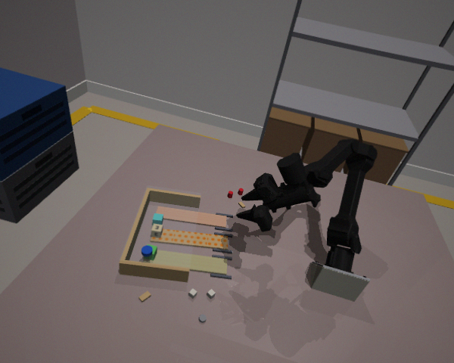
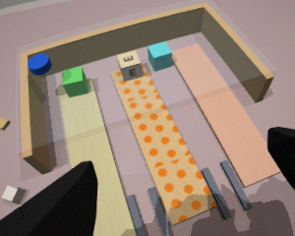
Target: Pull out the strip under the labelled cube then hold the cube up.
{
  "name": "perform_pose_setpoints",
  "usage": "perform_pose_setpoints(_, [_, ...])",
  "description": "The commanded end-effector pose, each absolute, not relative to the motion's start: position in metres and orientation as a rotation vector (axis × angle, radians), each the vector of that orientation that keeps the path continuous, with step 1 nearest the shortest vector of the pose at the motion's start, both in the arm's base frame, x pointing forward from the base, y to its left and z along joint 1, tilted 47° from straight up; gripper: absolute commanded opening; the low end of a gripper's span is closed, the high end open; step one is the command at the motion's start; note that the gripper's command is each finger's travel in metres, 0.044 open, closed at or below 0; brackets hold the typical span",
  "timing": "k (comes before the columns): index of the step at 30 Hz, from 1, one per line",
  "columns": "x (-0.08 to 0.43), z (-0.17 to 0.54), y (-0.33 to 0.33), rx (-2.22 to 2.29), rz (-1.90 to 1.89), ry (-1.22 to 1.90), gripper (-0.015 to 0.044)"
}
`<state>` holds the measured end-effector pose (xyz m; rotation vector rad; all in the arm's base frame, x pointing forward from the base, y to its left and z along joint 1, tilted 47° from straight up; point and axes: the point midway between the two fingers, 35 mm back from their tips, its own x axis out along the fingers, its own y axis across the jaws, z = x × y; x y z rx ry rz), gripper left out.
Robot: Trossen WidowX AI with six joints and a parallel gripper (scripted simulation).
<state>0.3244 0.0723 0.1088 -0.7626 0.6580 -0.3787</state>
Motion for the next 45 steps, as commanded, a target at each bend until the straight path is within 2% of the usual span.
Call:
perform_pose_setpoints(1, [0.342,0.1,0.065,-0.774,-0.4,0.778,0.0269])
perform_pose_setpoints(11, [0.376,0.063,0.013,-0.761,-0.492,1.297,0.0006])
perform_pose_setpoints(12, [0.376,0.06,0.007,-0.751,-0.504,1.353,0.0])
perform_pose_setpoints(18, [0.375,0.05,-0.022,-0.702,-0.571,1.6,0.0])
perform_pose_setpoints(45, [0.375,0.035,-0.041,-0.702,-0.57,1.599,0.0])
